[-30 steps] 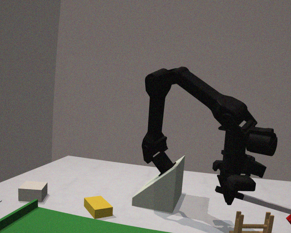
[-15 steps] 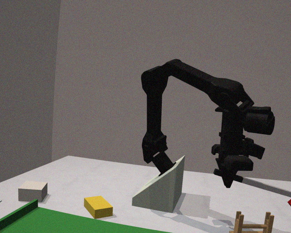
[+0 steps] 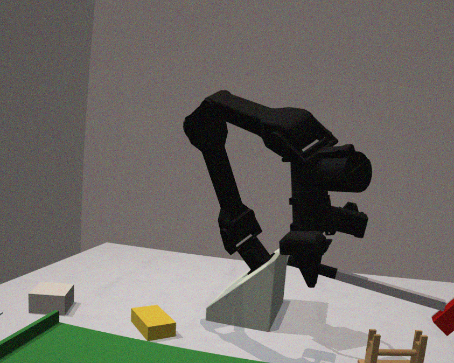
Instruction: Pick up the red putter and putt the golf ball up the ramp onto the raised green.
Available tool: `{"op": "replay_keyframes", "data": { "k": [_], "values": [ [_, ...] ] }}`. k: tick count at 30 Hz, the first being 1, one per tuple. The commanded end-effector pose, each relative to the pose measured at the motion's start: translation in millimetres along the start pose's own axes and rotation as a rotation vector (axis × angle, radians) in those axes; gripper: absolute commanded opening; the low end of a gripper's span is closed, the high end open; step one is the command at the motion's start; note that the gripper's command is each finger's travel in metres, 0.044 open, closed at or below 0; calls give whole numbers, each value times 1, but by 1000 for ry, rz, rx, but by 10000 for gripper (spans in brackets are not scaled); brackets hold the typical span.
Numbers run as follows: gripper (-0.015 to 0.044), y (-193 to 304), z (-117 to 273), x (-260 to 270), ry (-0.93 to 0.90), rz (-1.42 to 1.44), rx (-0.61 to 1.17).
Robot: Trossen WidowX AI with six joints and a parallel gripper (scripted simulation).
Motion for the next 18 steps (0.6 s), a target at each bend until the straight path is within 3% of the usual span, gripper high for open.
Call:
{"op": "replay_keyframes", "data": {
  "k": [1, 18],
  "values": [
    [0, 21, 5, -16, 5, -99, -13],
    [0, 140, 15, -74, 29, -588, -36]
  ]
}}
Point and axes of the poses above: the point midway between the two fingers, 35 mm back from their tips, its own z axis back along the fingers, its own x axis across the jaws, y = z × x, the point moved 8 cm from there along z, back along the fingers, and after that the axes turned 8 degrees about -z, right-handed, at the moved point
